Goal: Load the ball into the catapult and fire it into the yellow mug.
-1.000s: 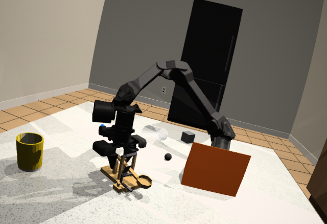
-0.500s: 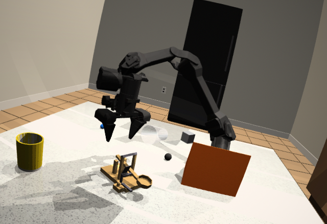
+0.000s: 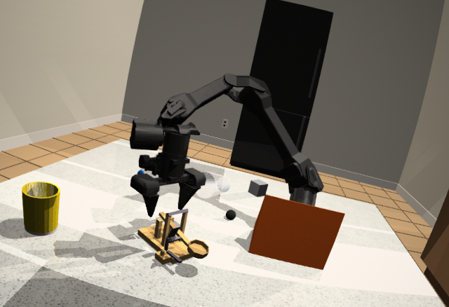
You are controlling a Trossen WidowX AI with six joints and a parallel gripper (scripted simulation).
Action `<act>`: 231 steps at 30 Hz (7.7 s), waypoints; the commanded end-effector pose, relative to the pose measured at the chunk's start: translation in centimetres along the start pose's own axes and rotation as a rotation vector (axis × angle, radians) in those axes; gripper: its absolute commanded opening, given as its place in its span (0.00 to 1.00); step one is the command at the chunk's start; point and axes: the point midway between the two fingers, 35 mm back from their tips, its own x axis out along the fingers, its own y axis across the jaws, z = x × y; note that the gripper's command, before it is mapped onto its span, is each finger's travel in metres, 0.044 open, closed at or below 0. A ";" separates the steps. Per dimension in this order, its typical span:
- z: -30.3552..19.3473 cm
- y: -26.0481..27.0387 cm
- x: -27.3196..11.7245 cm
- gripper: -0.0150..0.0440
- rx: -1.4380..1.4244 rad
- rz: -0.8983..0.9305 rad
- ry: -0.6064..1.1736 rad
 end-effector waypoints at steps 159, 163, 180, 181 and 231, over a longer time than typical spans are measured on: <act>-1.1 2.5 -2.7 1.00 -0.916 0.006 -0.016; -1.1 2.4 -0.3 1.00 -0.915 0.005 -0.016; -1.0 2.5 2.0 1.00 -0.915 0.004 -0.017; -1.0 2.5 2.2 1.00 -0.915 0.004 -0.017; -0.9 2.6 0.5 0.25 -0.913 0.005 -0.016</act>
